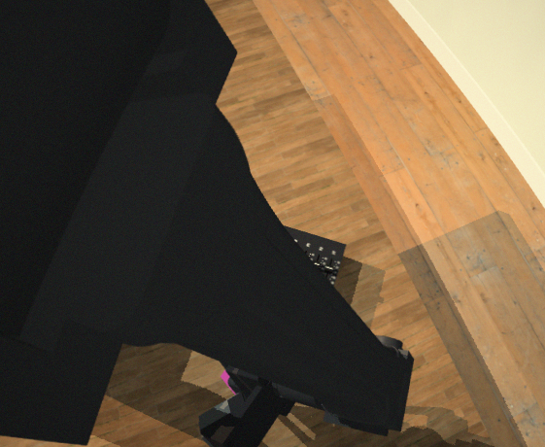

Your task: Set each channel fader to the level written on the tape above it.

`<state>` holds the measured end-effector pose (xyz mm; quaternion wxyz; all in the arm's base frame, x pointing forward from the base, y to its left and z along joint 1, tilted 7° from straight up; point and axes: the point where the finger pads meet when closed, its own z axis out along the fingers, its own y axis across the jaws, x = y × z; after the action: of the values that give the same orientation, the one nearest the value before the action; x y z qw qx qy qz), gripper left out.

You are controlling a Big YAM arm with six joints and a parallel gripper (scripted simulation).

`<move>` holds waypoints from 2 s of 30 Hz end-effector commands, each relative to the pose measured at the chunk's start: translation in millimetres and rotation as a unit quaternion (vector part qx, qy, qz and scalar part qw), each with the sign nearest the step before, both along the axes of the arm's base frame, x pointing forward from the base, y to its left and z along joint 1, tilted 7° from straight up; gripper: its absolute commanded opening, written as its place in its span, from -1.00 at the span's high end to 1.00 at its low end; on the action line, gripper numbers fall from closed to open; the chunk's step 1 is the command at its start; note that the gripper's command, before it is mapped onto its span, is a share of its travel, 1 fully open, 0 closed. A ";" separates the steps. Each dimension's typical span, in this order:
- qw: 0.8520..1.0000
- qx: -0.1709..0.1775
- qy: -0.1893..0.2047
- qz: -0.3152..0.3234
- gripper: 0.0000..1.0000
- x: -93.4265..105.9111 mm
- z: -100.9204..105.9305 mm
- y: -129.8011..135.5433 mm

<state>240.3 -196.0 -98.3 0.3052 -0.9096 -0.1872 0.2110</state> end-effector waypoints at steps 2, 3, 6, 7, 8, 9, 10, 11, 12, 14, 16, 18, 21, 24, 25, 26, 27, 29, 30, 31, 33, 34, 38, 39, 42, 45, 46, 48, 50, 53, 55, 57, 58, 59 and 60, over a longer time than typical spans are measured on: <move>1.000 -0.002 -0.003 0.000 -1.00 1.5 1.9 -1.3; 1.000 -0.002 -0.003 0.000 -1.00 1.5 1.9 -1.3; 1.000 -0.002 -0.003 0.000 -1.00 1.5 1.9 -1.3; 1.000 -0.002 -0.003 0.000 -1.00 1.5 1.9 -1.3; 1.000 -0.002 -0.003 0.000 -1.00 1.5 1.9 -1.3; 1.000 -0.002 -0.003 0.000 -1.00 1.5 1.9 -1.3; 1.000 -0.002 -0.003 0.000 -1.00 1.5 1.9 -1.3; 1.000 -0.002 -0.003 0.000 -1.00 1.5 1.9 -1.3; 1.000 -0.002 -0.003 0.000 -1.00 1.5 1.9 -1.3; 1.000 -0.002 -0.003 0.000 -1.00 1.5 1.9 -1.3; 1.000 -0.002 -0.003 0.000 -1.00 1.5 1.9 -1.3; 1.000 -0.009 -0.010 0.003 -1.00 6.2 5.1 -3.6; 0.996 -0.027 -0.060 0.061 -1.00 21.7 7.2 3.7; 0.981 -0.048 -0.123 0.143 -1.00 65.3 11.3 22.4; 0.976 -0.052 -0.137 0.160 -1.00 65.3 11.3 22.4; 0.970 -0.058 -0.153 0.179 -1.00 65.3 11.3 22.4; 0.962 -0.063 -0.169 0.205 -1.00 84.0 15.8 32.2; 0.942 -0.077 -0.208 0.251 -1.00 84.0 15.8 32.2; 0.934 -0.082 -0.224 0.267 -1.00 84.0 15.8 32.2; 0.916 -0.091 -0.246 0.304 -1.00 102.8 22.0 43.4; 0.902 -0.096 -0.267 0.325 -1.00 102.8 21.9 43.6; 0.902 -0.096 -0.267 0.325 -1.00 102.8 21.9 43.6; 0.832 -0.120 -0.338 0.424 -1.00 135.2 37.0 68.1; 0.812 -0.130 -0.351 0.448 -1.00 146.5 44.1 77.4; 0.764 -0.143 -0.386 0.498 -1.00 159.4 53.1 90.3; 0.762 -0.148 -0.390 0.495 -1.00 159.2 54.9 83.7; 0.762 -0.148 -0.390 0.495 -1.00 159.2 54.9 83.7; 0.765 -0.144 -0.386 0.495 -1.00 161.4 47.8 83.1; 0.766 -0.143 -0.385 0.495 -1.00 160.9 46.7 83.2; 0.760 -0.138 -0.386 0.504 -1.00 163.4 46.7 92.7; 0.761 -0.139 -0.385 0.503 -1.00 162.6 46.7 91.4; 0.763 -0.140 -0.384 0.500 -1.00 161.7 46.7 87.9; 0.763 -0.140 -0.384 0.500 -1.00 161.6 46.7 87.7; 0.763 -0.140 -0.384 0.500 -1.00 161.6 46.7 87.7; 0.763 -0.140 -0.384 0.500 -1.00 161.6 46.7 87.7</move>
<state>392.4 -106.3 -54.4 -0.0626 -0.7313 -0.6792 -0.0032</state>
